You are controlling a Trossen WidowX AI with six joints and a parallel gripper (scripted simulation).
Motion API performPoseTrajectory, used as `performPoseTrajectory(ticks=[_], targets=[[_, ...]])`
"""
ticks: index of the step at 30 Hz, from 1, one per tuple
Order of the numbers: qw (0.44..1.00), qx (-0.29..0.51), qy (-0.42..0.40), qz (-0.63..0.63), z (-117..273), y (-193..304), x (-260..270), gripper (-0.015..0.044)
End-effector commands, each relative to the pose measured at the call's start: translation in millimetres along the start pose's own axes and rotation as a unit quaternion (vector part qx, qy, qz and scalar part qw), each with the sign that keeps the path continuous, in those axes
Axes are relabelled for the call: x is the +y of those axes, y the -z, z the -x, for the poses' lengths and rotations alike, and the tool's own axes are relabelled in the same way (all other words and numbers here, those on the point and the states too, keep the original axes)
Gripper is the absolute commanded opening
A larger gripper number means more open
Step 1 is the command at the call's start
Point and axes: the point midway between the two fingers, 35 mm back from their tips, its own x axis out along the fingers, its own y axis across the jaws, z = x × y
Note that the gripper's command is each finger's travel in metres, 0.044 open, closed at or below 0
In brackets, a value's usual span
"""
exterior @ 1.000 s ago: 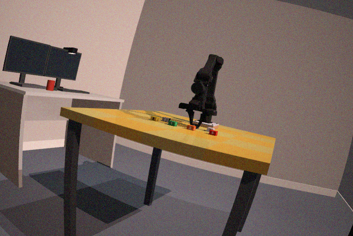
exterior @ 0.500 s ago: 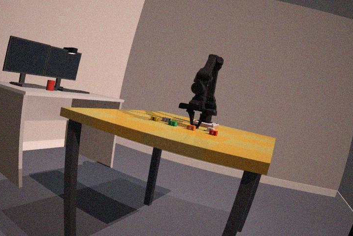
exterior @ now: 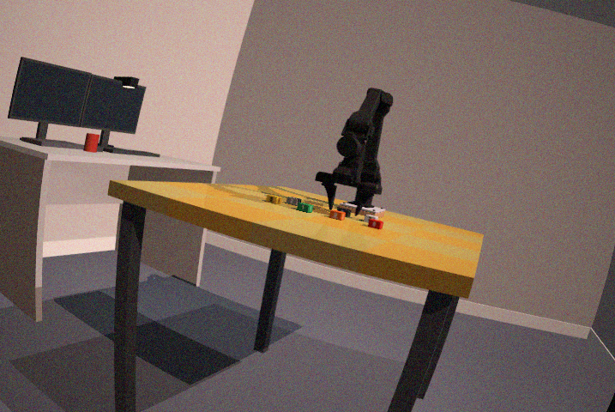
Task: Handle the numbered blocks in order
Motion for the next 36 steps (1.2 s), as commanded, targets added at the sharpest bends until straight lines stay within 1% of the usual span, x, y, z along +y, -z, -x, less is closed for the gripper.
performPoseTrajectory(ticks=[1,2,5,10,12,17,18,21,32,36], targets=[[1.000,-0.001,0.001,-0.002,0,0,0,0.0400],[1.000,-0.001,0.001,-0.001,3,-1,0,0.0400],[1.000,-0.001,0.001,-0.002,33,-1,0,0.0400],[1.000,-0.001,0.001,-0.002,36,0,0,0.0400],[1.000,-0.001,0.001,-0.002,45,-2,0,0.0348],[1.000,-0.001,0.001,-0.002,108,-2,0,0.0216],[1.000,-0.001,0.001,-0.002,115,-1,0,0.0190],[1.000,-0.001,0.001,-0.002,117,0,0,0.0120],[1.000,-0.001,0.001,-0.002,117,-1,-1,0.0120],[1.000,0.003,0.006,-0.006,119,-19,-24,0.0120]])
